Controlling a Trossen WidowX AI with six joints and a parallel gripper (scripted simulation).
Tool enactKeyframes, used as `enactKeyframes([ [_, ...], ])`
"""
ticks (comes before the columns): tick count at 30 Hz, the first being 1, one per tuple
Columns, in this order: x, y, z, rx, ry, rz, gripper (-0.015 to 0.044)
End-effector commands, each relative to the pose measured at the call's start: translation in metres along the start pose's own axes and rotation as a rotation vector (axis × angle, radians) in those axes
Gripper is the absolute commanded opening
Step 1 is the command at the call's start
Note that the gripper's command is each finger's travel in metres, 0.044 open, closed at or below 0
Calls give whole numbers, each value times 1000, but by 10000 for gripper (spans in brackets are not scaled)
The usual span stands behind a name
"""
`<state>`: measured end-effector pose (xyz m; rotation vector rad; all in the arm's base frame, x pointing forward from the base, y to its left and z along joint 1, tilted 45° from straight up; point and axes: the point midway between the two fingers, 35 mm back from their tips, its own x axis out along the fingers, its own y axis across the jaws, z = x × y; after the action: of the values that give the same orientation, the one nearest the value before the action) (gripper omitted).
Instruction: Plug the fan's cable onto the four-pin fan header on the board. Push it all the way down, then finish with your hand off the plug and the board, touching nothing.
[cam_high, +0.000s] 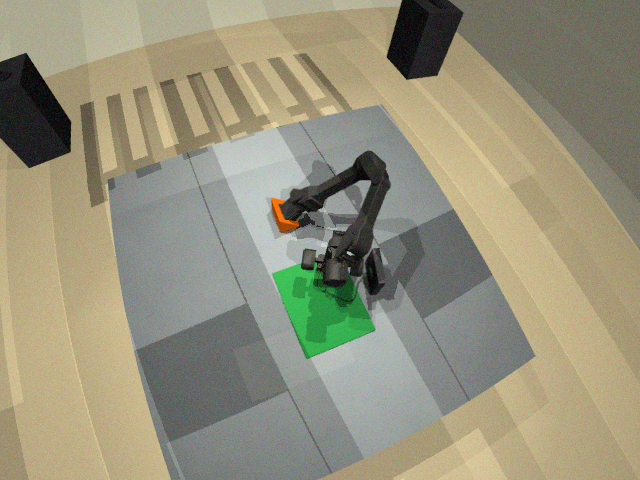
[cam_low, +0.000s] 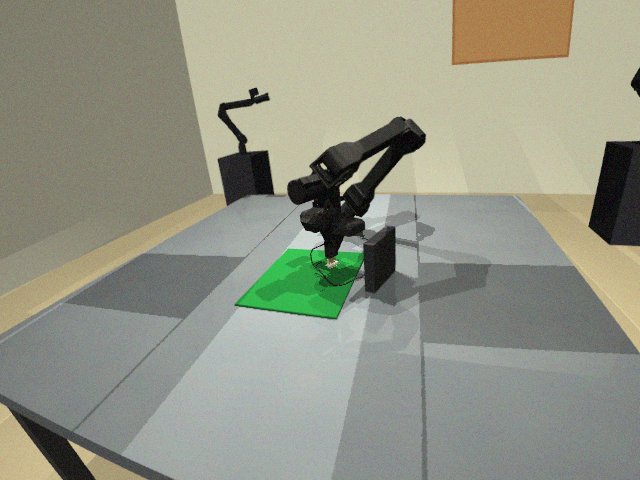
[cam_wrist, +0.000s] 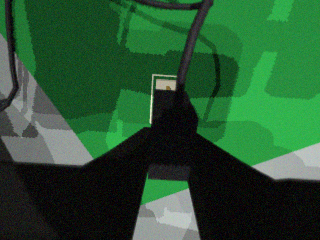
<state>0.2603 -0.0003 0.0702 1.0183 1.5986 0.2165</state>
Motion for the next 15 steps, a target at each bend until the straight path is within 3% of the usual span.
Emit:
enactKeyframes([
  [1, -1, 2, 2, -10, -5, 4, 0],
  [15, 1, 2, 2, -12, -5, 4, 0],
])
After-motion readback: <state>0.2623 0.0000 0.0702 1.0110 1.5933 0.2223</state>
